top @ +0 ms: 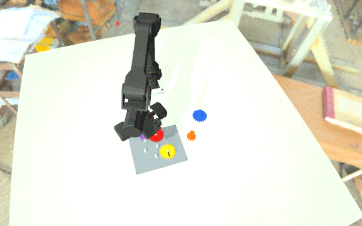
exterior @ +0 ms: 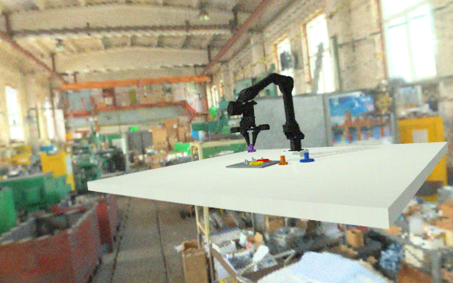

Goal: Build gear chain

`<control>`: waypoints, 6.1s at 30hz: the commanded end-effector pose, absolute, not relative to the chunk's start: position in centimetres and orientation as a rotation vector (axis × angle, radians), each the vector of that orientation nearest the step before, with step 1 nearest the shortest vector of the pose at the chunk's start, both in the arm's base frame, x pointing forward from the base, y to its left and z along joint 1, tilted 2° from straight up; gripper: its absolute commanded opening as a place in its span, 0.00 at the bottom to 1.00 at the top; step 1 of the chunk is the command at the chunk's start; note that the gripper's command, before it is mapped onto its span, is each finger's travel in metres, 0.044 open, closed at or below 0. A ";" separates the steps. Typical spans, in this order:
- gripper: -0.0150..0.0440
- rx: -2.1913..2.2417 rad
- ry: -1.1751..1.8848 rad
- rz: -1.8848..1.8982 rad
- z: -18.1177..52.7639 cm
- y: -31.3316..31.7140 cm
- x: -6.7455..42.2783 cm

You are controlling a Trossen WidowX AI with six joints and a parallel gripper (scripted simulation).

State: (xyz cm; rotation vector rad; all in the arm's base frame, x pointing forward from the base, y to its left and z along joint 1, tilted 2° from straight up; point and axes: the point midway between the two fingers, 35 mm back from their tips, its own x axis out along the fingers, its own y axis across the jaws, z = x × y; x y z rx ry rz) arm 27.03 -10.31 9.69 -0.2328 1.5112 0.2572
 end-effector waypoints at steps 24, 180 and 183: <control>0.25 -0.097 1.527 0.138 5.7 -10.1 27.1; 0.25 -0.042 1.532 0.130 6.7 16.7 22.5; 0.25 -0.042 1.532 0.130 7.4 16.7 22.6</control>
